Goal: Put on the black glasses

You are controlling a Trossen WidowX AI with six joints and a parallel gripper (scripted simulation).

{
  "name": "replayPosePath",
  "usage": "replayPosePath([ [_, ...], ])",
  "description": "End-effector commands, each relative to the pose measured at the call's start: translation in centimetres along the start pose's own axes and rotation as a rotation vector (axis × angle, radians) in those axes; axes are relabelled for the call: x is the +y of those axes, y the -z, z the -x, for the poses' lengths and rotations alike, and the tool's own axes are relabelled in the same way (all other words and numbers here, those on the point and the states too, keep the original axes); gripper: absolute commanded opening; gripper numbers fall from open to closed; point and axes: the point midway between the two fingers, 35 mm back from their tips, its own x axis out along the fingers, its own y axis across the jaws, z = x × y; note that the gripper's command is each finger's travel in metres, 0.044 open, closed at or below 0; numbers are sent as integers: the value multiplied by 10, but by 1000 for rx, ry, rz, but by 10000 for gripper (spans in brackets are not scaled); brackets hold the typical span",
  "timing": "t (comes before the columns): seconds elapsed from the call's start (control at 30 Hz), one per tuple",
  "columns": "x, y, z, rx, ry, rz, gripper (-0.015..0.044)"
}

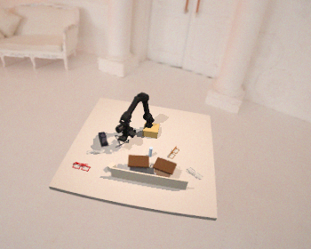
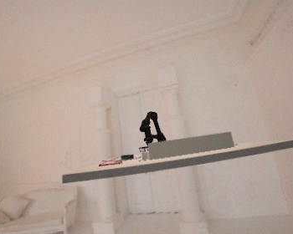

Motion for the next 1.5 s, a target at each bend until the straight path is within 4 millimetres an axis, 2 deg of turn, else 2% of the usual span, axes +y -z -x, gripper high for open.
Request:
replayPosePath([
  [0.0, 1, 1, -7, 2, -4, 2, 0],
  [1.47, 22, -17, -7, 0, -5, 2, 0],
])
